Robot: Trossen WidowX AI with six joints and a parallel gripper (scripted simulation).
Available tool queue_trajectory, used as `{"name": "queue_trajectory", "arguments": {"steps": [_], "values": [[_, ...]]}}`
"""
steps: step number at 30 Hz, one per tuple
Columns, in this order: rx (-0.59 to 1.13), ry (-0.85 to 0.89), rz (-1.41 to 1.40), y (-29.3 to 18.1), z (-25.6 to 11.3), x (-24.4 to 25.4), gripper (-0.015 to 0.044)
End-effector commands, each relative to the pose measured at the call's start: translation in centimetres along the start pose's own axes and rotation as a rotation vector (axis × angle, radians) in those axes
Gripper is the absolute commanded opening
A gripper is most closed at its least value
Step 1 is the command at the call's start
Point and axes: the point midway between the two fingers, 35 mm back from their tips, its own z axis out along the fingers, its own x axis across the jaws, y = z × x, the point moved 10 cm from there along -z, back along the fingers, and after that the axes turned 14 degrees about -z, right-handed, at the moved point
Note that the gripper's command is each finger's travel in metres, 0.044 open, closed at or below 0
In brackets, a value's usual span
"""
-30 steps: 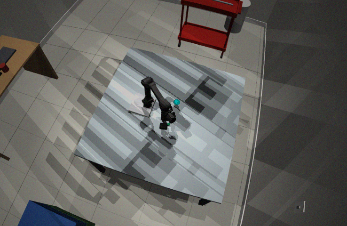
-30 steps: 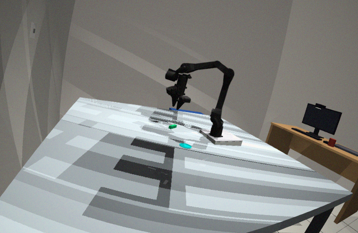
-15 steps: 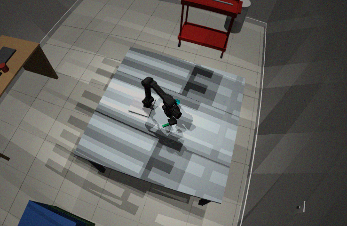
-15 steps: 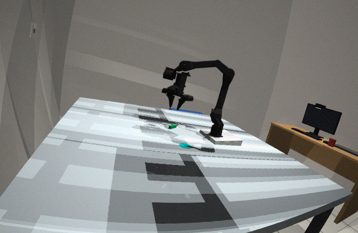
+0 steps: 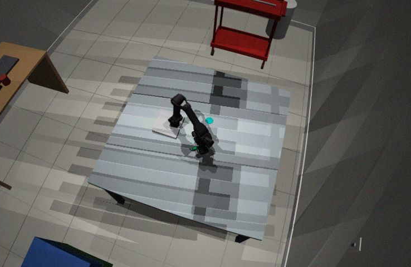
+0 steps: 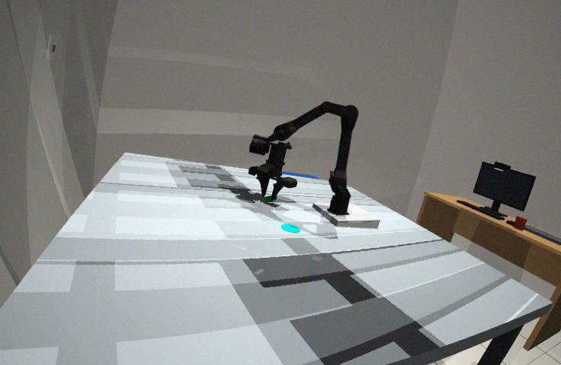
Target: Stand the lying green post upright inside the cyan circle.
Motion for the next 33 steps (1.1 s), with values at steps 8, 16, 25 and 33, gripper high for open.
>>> {"name": "queue_trajectory", "arguments": {"steps": [8,16,25,33], "values": [[-0.005,0.003,-0.001,0.0,0.2,0.1,0.0023],[-0.005,0.002,-0.001,0.1,-1.9,-0.3,0.0023],[-0.005,0.002,-0.001,0.1,-4.7,-0.6,0.0023],[-0.005,0.002,-0.001,0.1,-7.2,-0.6,0.0023]]}}
